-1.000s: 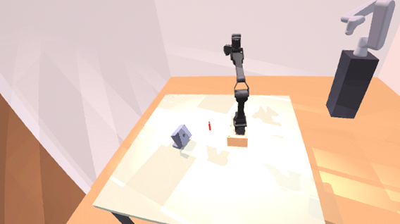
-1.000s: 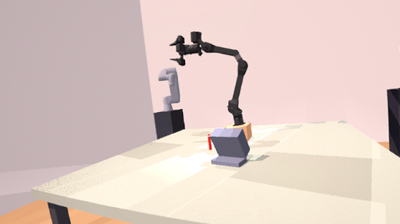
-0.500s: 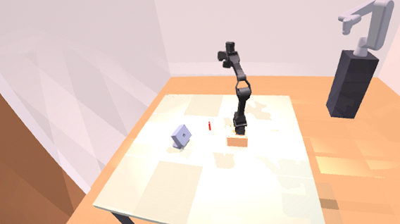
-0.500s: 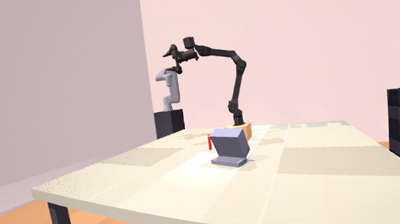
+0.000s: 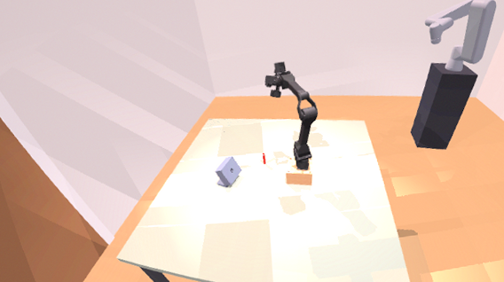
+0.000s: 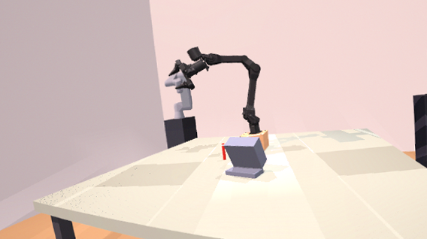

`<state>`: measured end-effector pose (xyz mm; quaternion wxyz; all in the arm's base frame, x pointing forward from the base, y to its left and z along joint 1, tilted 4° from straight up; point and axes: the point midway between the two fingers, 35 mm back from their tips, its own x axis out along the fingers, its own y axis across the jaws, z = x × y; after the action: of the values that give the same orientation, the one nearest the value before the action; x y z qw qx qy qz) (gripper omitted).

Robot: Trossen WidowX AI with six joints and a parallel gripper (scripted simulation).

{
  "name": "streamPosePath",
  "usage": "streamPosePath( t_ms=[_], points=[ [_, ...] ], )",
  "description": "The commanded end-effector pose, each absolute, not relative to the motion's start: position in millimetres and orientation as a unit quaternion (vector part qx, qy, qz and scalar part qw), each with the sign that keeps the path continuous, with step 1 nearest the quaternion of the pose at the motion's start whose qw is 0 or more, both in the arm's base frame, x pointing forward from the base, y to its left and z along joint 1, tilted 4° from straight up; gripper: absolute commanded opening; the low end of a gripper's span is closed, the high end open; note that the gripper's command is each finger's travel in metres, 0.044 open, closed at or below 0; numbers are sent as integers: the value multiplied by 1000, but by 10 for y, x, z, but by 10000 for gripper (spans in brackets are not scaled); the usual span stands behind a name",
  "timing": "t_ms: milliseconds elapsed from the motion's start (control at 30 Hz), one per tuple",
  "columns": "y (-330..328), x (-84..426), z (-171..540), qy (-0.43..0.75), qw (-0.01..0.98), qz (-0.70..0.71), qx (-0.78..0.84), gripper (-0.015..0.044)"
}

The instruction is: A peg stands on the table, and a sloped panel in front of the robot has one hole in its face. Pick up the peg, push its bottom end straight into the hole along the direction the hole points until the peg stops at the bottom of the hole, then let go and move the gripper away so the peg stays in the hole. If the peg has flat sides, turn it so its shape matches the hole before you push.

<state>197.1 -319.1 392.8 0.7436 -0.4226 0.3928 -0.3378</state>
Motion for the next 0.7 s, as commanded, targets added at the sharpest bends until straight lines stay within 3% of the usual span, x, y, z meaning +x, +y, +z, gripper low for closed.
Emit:
streamPosePath(
  t_ms=[0,667],
  points=[
    [-3148,2153,3615,411,762,-303,-397,440],
    [-2482,2814,2334,491,809,-129,-296,440]
  ],
)
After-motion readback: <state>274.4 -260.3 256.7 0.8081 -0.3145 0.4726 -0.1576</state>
